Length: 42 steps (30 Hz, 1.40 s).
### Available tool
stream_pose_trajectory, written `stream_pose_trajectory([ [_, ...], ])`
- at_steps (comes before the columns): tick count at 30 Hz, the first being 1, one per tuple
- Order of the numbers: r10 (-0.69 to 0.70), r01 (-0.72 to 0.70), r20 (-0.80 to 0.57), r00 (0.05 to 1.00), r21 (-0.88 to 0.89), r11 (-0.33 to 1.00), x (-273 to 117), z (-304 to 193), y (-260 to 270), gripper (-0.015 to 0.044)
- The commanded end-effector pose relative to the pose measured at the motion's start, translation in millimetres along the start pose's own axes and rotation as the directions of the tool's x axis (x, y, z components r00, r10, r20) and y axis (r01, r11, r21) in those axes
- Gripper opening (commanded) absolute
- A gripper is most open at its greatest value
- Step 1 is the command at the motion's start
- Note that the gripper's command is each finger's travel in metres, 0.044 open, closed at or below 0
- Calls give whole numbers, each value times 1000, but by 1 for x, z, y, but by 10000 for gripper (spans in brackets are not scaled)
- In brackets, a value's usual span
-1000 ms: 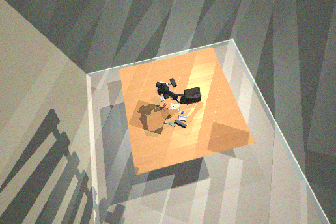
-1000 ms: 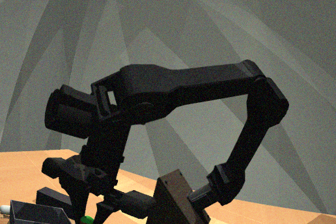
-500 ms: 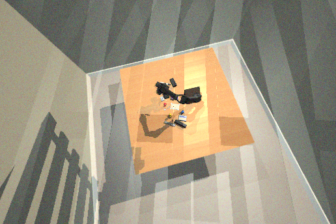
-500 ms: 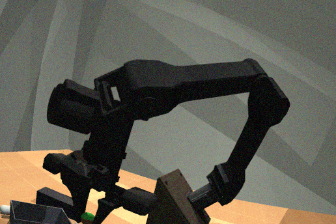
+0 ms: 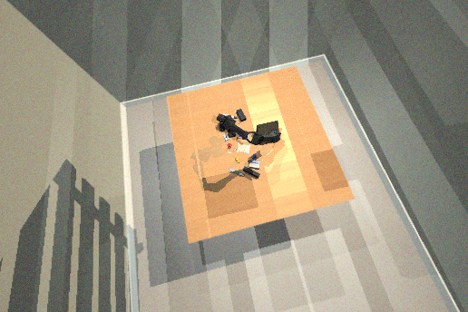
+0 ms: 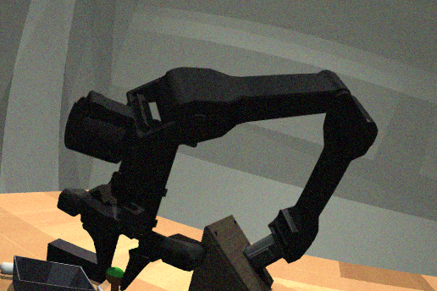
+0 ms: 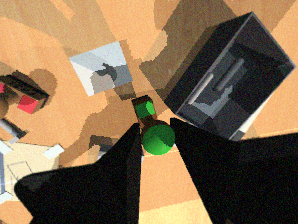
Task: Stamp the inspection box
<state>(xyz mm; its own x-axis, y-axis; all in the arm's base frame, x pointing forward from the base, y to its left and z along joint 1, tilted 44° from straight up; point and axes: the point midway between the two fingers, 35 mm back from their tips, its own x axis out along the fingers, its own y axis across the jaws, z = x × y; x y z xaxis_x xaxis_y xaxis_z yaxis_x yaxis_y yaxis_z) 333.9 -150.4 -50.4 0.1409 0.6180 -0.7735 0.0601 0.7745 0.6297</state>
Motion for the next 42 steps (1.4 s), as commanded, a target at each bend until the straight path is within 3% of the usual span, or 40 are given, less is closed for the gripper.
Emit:
stream_pose_trajectory([
  [1,-8,8,-1,1000,-6,1000,-3,0,0,0],
  [42,-43,43,4,999,-6,999,-23,0,1,0],
])
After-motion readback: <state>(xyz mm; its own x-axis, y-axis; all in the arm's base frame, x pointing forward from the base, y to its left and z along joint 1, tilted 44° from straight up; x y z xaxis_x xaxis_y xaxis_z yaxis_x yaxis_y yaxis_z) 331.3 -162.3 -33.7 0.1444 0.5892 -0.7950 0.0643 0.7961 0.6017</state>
